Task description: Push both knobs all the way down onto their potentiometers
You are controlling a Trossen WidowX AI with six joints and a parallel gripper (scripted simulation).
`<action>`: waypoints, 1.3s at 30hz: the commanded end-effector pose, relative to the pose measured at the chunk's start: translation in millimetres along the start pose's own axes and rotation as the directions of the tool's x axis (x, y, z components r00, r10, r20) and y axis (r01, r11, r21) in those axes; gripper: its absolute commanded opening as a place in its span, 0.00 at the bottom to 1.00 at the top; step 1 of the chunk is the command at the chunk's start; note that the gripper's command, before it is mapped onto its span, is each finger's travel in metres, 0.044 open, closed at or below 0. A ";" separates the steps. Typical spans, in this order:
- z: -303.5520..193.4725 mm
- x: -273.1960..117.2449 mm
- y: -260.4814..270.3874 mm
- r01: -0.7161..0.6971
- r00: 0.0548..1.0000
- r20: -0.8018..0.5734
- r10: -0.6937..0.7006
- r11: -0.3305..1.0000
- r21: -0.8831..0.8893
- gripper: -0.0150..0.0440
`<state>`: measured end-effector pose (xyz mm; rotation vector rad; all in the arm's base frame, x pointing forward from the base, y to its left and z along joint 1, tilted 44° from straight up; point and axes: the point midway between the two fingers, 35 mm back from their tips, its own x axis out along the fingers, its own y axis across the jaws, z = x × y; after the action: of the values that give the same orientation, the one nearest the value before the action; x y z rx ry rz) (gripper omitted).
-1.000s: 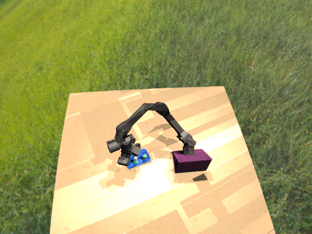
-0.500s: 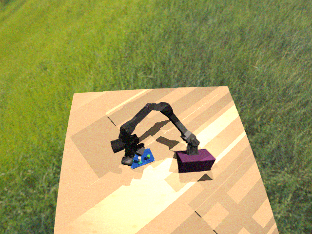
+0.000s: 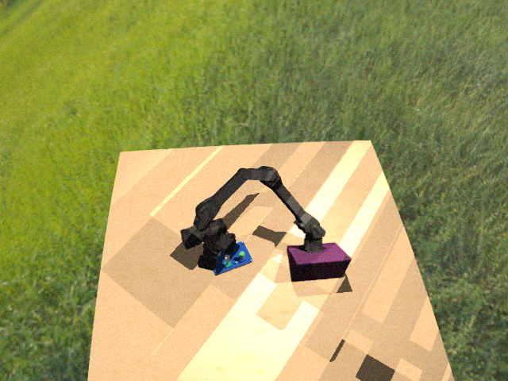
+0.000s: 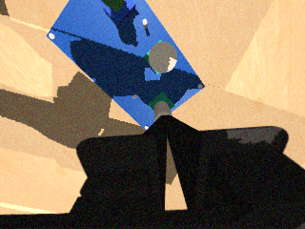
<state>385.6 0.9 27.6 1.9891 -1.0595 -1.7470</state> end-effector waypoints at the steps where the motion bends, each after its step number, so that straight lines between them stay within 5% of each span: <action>1: -2.7 10.4 2.6 -0.005 1.000 0.009 0.005 1.000 0.016 0.25; 39: -2.8 8.3 2.5 -0.005 1.000 0.009 0.005 1.000 0.016 0.25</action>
<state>385.6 -0.4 26.3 1.9894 -1.0590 -1.7470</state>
